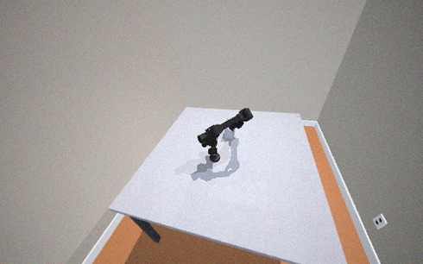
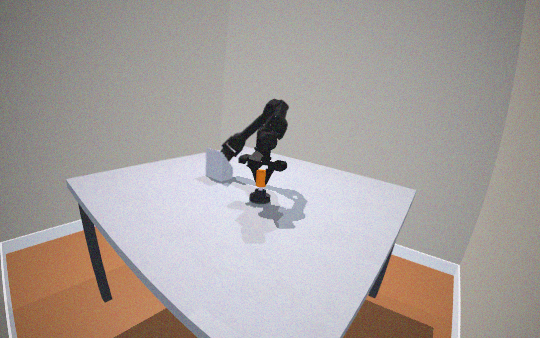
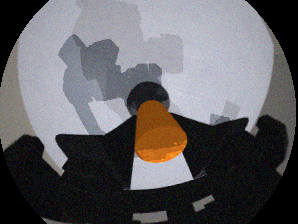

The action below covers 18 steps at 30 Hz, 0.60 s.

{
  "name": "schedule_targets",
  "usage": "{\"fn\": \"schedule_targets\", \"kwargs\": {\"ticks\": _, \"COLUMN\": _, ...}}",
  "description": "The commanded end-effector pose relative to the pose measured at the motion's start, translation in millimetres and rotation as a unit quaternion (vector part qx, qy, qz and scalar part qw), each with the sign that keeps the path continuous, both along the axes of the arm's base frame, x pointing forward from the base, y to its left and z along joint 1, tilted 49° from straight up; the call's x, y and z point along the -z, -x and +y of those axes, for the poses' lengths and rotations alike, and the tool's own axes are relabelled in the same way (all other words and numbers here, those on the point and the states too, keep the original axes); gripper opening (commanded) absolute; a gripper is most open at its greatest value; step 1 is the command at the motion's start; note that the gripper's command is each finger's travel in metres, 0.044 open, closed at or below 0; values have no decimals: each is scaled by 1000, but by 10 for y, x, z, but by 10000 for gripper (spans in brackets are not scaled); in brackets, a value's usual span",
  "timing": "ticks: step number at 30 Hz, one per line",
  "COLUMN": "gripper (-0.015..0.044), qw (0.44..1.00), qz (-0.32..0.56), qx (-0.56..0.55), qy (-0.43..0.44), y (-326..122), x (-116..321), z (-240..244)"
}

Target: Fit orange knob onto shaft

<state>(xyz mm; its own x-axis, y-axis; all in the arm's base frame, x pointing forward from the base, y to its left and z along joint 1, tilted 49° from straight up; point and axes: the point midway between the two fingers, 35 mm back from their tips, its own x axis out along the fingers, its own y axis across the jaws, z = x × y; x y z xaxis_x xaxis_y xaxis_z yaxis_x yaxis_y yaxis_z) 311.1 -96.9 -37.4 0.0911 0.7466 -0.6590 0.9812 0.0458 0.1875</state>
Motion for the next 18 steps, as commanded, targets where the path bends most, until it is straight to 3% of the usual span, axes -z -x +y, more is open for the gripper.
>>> {"fn": "schedule_targets", "kwargs": {"ticks": 1, "gripper": 0, "qw": 1000, "qz": 14, "qx": 13, "qy": 0, "y": -30, "x": 1, "z": -14}}
{"fn": "schedule_targets", "kwargs": {"ticks": 18, "gripper": 0, "qw": 1000, "qz": 14, "qx": 13, "qy": 0, "y": -30, "x": 16, "z": 9}}
